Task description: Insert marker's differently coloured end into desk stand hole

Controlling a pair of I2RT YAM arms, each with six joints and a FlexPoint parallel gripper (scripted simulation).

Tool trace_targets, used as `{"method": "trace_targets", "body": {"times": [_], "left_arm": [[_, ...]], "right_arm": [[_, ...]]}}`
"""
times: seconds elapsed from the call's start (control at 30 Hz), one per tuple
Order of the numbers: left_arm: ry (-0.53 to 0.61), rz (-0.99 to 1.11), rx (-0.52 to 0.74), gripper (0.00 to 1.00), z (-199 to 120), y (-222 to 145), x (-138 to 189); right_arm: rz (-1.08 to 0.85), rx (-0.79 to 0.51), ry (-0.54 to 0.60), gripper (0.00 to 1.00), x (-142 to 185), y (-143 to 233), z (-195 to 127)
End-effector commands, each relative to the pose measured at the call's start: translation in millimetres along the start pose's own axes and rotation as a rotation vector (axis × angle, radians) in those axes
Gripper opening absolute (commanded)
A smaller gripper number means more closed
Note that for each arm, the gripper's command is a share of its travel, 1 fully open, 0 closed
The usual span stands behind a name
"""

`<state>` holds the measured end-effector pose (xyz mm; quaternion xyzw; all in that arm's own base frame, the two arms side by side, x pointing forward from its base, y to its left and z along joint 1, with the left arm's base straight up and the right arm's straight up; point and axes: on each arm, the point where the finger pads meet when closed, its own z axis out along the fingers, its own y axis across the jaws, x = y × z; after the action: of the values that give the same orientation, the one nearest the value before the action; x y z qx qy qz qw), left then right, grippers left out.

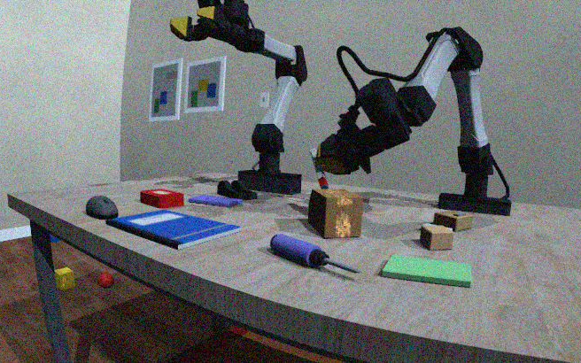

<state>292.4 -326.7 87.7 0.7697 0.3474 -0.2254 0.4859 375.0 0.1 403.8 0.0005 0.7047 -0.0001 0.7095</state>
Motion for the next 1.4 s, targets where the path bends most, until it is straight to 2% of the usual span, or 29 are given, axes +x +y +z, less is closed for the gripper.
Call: {"method": "trace_targets", "body": {"times": [0.0, 0.03, 0.17, 0.27, 0.4, 0.57, 0.63, 0.77, 1.07, 1.37], "left_arm": [[-0.011, 0.016, -0.009, 0.00, 2, 0, 4], [-0.010, 0.005, 0.002, 0.00, 2, -7, 5], [-0.011, 0.019, -0.011, 0.00, -3, 10, -1], [-0.008, -0.001, 0.004, 0.00, 1, 4, 6], [-0.019, 0.054, -0.033, 0.00, -2, 17, -4], [-0.009, -0.002, 0.006, 0.00, 1, 4, 8], [-0.014, 0.024, -0.011, 0.00, -4, 11, -1], [-0.010, 0.013, -0.006, 0.00, -1, 8, 8], [-0.017, 0.041, -0.024, 0.00, -3, 14, 2], [-0.011, 0.019, -0.011, 0.00, -2, 9, 12]], "right_arm": [[-0.006, -0.017, -0.019, 1.00, -5, 4, -1], [-0.006, -0.017, -0.019, 1.00, -5, 4, -1], [-0.006, -0.017, -0.019, 1.00, -5, 4, -1], [-0.006, -0.017, -0.019, 1.00, -5, 4, -1], [-0.006, -0.017, -0.019, 1.00, -5, 4, -1], [-0.006, -0.017, -0.019, 1.00, -5, 4, -1], [-0.006, -0.017, -0.019, 1.00, -5, 4, -1], [-0.006, -0.017, -0.019, 1.00, -5, 4, -1], [-0.006, -0.017, -0.019, 1.00, -5, 4, -1], [-0.006, -0.017, -0.019, 1.00, -5, 4, -1]]}}
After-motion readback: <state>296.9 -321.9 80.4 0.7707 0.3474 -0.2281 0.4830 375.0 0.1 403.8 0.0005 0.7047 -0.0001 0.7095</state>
